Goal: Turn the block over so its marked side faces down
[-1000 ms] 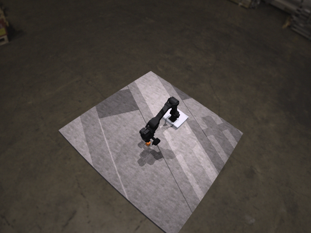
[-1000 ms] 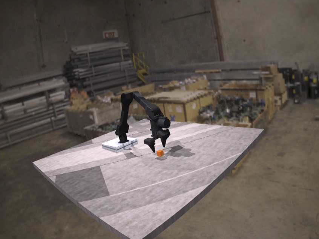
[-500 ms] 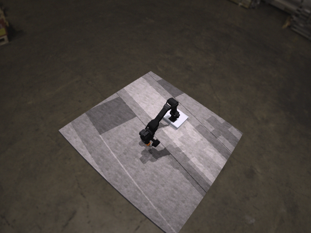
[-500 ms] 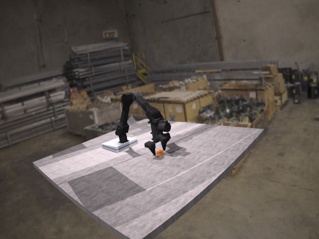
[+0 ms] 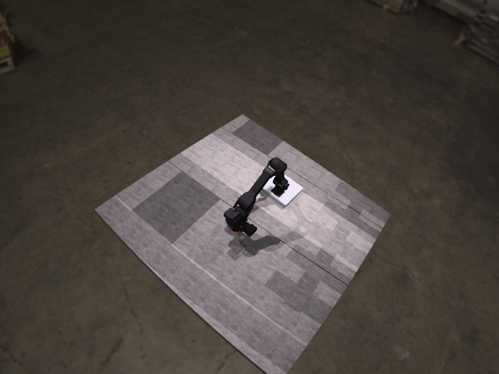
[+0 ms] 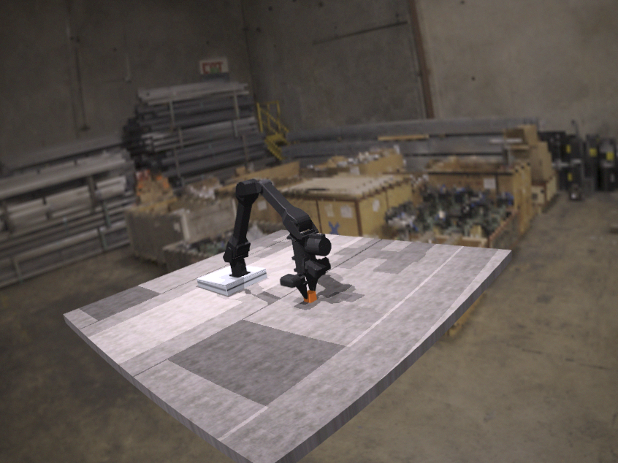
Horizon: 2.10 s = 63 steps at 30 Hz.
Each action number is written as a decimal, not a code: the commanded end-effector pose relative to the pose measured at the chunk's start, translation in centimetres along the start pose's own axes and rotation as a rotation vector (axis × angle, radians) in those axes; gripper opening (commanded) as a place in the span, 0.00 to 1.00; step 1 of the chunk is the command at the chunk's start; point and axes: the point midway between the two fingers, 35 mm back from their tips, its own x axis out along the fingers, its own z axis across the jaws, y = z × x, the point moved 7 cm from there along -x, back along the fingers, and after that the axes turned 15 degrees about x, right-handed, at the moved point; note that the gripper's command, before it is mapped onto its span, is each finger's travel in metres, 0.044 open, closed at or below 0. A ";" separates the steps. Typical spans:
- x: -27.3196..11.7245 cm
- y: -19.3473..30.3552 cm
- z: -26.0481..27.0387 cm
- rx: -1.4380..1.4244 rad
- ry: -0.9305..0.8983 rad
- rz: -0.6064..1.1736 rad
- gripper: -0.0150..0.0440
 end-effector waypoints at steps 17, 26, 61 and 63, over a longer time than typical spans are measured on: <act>-3.0 0.0 0.0 -0.002 -0.003 -0.002 0.25; -2.6 0.3 -0.1 -0.002 -0.020 -0.066 0.25; -1.1 3.8 -1.0 -0.001 -0.137 -0.503 0.25; -1.0 3.8 -1.0 -0.001 -0.138 -0.505 0.25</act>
